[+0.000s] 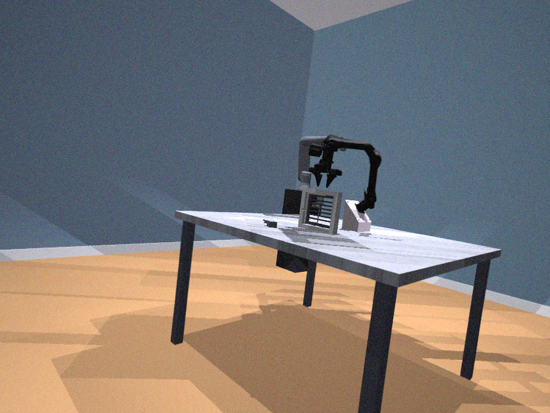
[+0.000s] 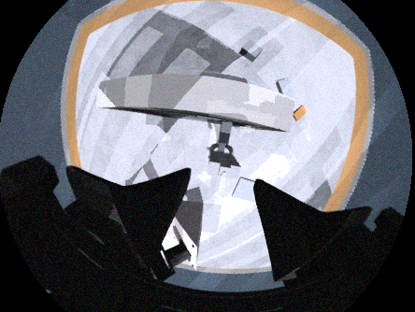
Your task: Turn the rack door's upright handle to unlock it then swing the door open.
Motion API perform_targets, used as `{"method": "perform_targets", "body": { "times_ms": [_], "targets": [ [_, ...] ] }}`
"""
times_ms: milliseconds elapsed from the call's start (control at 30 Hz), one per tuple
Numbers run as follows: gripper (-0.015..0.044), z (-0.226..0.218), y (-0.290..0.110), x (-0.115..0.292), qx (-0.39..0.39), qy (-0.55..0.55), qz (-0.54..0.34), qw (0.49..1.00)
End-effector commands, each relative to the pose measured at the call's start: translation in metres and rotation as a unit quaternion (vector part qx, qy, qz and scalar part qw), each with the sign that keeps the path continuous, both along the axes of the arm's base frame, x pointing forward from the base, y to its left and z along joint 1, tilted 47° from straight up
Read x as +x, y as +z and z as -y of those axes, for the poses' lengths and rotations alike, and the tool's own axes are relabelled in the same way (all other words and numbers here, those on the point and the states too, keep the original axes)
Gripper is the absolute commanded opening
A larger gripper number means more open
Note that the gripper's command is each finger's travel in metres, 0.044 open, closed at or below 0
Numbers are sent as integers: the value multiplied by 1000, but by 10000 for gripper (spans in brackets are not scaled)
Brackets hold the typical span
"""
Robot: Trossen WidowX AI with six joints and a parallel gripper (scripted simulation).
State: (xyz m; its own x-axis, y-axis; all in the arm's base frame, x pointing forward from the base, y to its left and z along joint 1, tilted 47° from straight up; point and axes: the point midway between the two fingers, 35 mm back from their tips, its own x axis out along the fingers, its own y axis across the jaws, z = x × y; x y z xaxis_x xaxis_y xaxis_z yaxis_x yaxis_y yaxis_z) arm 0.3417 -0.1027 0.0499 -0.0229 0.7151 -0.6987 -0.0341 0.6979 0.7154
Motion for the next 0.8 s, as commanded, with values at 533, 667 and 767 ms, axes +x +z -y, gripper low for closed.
{"method": "perform_targets", "body": {
  "times_ms": [533, 667, 767],
  "targets": [
    [288, -11, -18, -2, 24, -3, -21, 999],
    [288, -16, -22, -2, 22, -1, -22, 1000],
    [288, -19, -25, -2, 20, 1, -22, 1000]
  ]
}}
